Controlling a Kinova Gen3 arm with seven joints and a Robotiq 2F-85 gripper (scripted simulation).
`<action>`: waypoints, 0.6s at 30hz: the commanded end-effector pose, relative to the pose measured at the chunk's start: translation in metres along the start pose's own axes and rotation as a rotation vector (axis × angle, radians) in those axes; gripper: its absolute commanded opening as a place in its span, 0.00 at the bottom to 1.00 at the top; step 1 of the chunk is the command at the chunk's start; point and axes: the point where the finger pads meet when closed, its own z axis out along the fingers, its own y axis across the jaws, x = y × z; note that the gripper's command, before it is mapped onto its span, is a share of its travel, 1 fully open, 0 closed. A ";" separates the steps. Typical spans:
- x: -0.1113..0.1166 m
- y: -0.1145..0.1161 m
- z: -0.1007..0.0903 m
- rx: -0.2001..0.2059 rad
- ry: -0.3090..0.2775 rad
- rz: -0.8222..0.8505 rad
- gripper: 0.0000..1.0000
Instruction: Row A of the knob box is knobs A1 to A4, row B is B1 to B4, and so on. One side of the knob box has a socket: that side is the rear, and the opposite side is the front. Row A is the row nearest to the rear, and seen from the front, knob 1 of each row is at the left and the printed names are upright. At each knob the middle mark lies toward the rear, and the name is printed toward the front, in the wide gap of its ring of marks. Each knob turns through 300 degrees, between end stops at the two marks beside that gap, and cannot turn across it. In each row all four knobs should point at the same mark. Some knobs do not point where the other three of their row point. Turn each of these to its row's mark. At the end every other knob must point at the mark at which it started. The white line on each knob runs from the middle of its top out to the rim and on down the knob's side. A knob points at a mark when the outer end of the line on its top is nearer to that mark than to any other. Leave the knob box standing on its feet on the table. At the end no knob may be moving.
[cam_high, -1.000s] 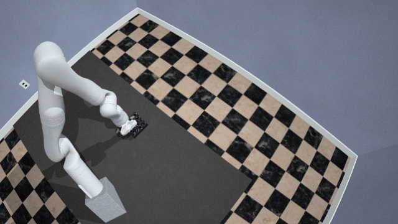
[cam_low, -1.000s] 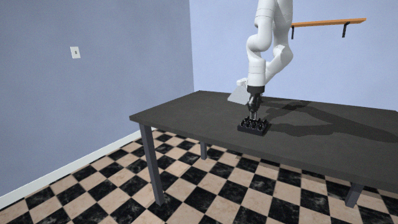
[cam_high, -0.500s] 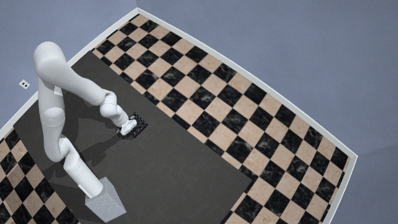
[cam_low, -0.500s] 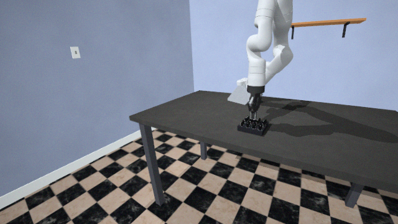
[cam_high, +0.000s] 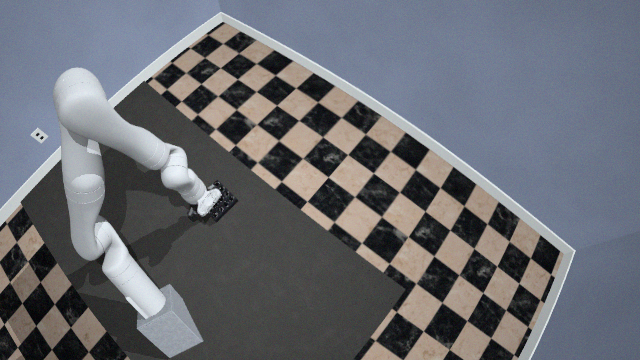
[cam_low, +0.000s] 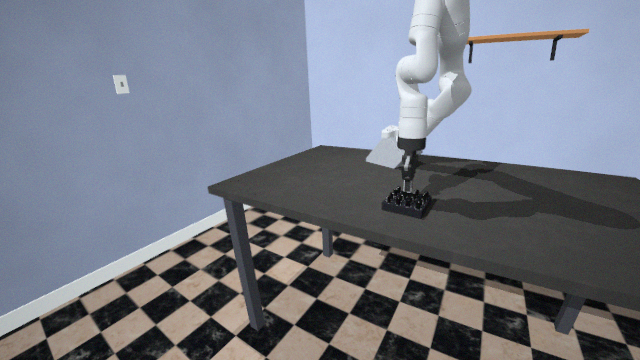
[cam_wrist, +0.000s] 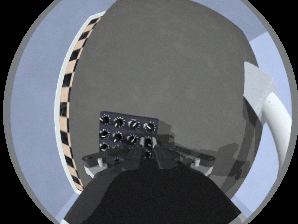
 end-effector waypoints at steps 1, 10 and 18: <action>0.000 -0.001 0.000 0.003 -0.001 -0.046 0.08; 0.000 -0.001 0.000 0.004 -0.001 -0.227 0.08; 0.000 -0.001 0.000 0.005 -0.001 -0.372 0.08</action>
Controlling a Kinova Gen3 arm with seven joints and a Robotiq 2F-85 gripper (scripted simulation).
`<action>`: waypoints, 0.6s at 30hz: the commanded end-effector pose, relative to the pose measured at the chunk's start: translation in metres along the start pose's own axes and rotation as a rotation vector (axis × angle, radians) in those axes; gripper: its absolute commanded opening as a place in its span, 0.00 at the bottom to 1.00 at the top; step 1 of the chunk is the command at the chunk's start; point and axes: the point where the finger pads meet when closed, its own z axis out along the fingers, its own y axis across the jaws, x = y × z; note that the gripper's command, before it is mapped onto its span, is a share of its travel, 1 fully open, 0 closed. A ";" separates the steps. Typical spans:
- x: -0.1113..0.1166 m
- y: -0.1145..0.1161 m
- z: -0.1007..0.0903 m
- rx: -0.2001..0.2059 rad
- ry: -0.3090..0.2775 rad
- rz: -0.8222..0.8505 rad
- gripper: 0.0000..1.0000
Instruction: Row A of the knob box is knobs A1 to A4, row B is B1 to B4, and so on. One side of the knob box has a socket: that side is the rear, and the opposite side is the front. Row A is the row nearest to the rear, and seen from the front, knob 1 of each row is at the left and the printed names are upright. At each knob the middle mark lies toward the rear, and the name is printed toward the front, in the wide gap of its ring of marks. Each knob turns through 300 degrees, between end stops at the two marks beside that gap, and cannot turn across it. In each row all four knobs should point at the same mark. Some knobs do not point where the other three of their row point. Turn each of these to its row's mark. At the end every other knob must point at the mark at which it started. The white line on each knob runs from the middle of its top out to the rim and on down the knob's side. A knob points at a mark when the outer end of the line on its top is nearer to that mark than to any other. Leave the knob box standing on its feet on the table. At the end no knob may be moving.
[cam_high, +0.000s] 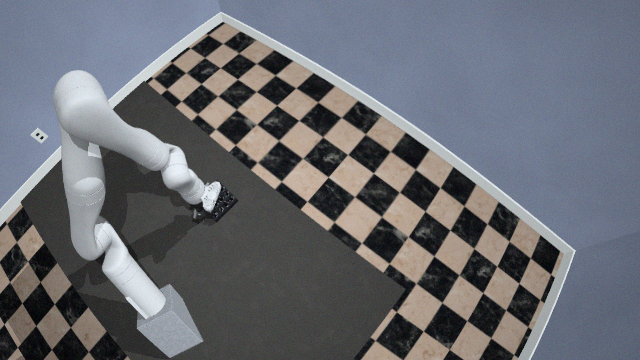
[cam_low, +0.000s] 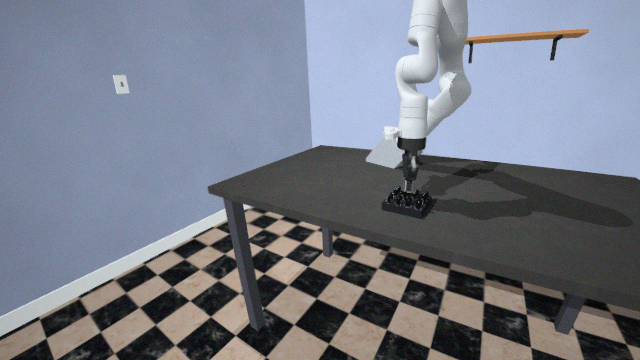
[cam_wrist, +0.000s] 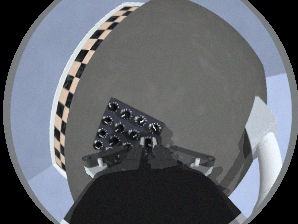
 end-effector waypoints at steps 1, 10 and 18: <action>0.001 -0.001 0.000 0.006 -0.001 -0.072 0.08; 0.000 0.000 0.000 0.003 -0.004 -0.312 0.08; -0.001 0.001 0.000 0.001 -0.007 -0.474 0.08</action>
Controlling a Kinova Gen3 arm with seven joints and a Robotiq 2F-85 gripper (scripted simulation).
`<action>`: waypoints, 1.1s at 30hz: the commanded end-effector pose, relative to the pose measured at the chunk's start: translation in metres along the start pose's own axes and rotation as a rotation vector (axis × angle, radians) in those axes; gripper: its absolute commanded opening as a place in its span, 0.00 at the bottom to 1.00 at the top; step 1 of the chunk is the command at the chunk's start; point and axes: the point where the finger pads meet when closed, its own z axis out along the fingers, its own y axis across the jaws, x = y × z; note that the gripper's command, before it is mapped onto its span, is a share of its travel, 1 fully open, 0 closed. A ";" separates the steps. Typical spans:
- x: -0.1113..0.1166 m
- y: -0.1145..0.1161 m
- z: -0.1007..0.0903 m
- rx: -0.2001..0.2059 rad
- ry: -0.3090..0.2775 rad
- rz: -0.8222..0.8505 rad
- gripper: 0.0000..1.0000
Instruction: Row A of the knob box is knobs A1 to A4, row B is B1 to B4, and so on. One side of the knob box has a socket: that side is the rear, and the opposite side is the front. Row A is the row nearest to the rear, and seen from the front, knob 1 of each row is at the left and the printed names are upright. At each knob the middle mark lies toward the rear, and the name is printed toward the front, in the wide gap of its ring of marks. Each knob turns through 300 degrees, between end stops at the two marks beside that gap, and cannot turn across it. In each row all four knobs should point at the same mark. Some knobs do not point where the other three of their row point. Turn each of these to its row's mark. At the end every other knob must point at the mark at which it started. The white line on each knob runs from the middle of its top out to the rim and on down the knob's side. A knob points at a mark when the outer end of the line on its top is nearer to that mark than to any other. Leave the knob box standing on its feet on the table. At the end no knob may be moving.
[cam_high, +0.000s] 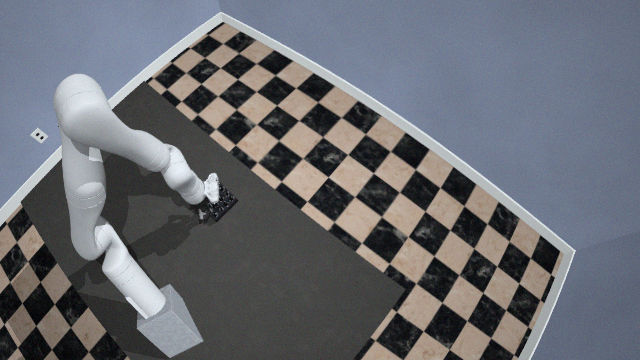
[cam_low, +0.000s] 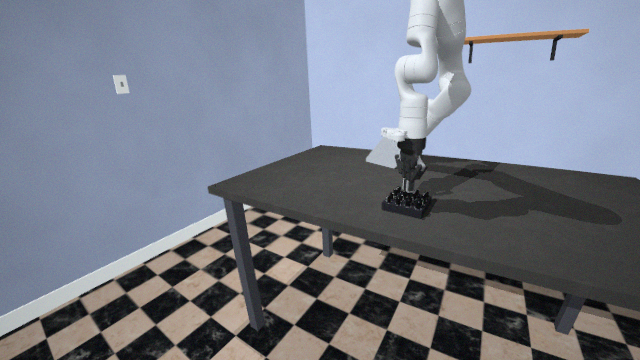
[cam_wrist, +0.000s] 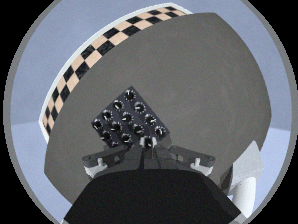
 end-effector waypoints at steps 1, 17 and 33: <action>-0.001 0.000 0.001 0.003 -0.006 -0.080 0.08; -0.002 0.001 0.000 0.002 -0.008 -0.416 0.08; -0.002 0.001 0.000 0.002 -0.007 -0.640 0.08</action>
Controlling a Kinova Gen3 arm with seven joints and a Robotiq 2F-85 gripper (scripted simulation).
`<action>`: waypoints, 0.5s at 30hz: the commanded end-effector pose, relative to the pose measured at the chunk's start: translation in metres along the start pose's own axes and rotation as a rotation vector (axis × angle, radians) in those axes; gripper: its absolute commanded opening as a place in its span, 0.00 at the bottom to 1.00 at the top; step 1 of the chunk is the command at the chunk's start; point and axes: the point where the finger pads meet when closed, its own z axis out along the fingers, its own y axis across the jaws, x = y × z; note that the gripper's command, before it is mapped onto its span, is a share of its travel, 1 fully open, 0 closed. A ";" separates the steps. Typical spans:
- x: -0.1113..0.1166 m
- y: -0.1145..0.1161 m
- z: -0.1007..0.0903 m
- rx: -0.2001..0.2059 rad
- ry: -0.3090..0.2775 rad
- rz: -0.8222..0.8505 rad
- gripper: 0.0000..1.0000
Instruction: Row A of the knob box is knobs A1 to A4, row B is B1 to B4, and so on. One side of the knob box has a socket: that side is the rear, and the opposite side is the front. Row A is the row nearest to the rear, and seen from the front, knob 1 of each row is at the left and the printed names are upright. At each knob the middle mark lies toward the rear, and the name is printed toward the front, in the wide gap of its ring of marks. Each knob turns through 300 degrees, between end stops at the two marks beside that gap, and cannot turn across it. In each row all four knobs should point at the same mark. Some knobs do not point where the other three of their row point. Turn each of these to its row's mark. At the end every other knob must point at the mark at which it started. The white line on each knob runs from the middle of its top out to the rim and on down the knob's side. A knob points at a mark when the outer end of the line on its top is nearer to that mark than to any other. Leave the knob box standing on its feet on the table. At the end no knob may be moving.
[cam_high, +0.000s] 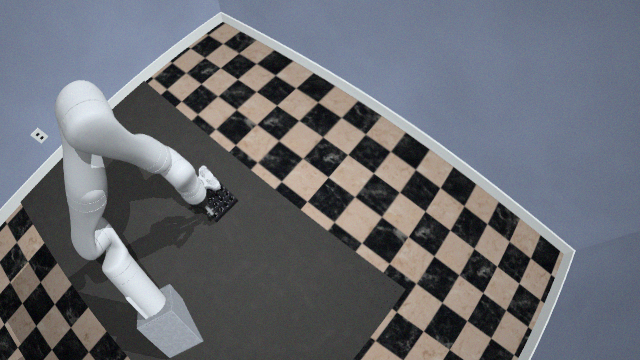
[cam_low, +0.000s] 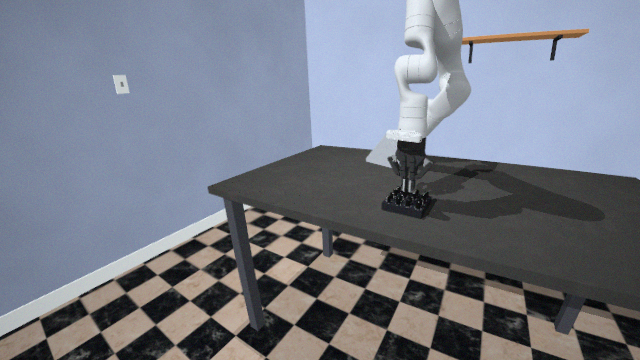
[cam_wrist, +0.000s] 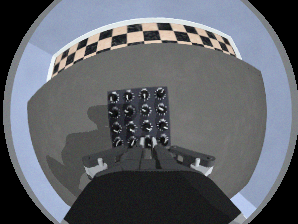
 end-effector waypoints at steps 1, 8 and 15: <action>-0.002 0.000 0.000 0.003 -0.007 -0.039 0.08; -0.002 0.000 0.000 0.003 -0.007 -0.094 0.08; -0.002 0.000 0.000 0.003 -0.007 -0.114 0.08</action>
